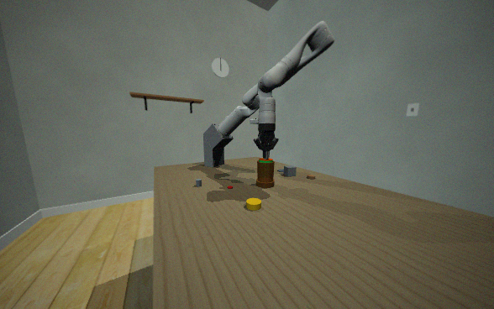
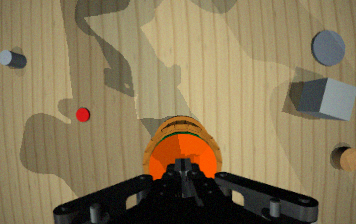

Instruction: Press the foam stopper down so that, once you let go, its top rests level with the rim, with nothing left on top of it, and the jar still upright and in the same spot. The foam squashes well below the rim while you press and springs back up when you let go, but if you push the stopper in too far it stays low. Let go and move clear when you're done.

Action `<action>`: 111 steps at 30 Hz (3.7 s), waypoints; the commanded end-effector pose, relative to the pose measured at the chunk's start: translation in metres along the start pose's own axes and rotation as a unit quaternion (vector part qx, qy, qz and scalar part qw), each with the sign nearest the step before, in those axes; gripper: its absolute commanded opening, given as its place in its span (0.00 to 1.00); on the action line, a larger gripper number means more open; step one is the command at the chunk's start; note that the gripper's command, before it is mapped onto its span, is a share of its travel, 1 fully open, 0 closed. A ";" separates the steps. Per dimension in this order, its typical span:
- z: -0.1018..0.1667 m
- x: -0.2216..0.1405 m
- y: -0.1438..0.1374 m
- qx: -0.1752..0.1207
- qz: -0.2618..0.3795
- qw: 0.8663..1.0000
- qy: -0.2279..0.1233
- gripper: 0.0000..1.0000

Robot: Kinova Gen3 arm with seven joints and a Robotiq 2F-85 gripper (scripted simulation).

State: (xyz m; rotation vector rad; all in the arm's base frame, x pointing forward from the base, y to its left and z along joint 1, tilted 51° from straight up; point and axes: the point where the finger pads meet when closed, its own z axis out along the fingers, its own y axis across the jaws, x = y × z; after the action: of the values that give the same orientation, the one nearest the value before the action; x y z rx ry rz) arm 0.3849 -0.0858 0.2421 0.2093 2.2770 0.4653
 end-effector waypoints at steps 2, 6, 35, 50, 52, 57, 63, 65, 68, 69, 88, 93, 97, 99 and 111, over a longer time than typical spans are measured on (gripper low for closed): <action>0.003 0.001 0.000 0.000 0.000 1.000 0.001 0.00; 0.005 0.001 0.000 0.000 0.000 1.000 0.001 0.00; 0.016 0.001 0.000 0.000 0.000 1.000 0.001 0.00; 0.017 0.001 0.000 0.000 0.000 1.000 0.001 0.00; 0.017 0.001 0.000 0.000 0.000 1.000 0.001 0.00; 0.017 0.001 0.000 0.000 0.000 1.000 0.001 0.00; 0.017 0.001 0.000 0.000 0.000 1.000 0.001 0.00; 0.017 0.001 0.000 0.000 0.000 1.000 0.001 0.00; 0.017 0.001 0.000 0.000 0.000 1.000 0.001 0.00; 0.017 0.001 0.000 0.000 0.000 1.000 0.001 0.00; 0.017 0.001 0.000 0.000 0.000 1.000 0.001 0.00; 0.017 0.001 0.000 0.000 0.000 1.000 0.001 0.00; 0.015 0.001 0.000 0.000 0.000 1.000 0.001 0.00; 0.013 0.001 0.000 0.000 0.000 1.000 0.001 0.00; -0.004 0.001 0.000 0.000 0.000 1.000 0.001 0.00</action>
State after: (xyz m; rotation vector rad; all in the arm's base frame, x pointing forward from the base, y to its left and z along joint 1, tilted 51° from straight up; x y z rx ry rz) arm 0.3826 -0.0848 0.2393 0.2094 2.2878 0.4711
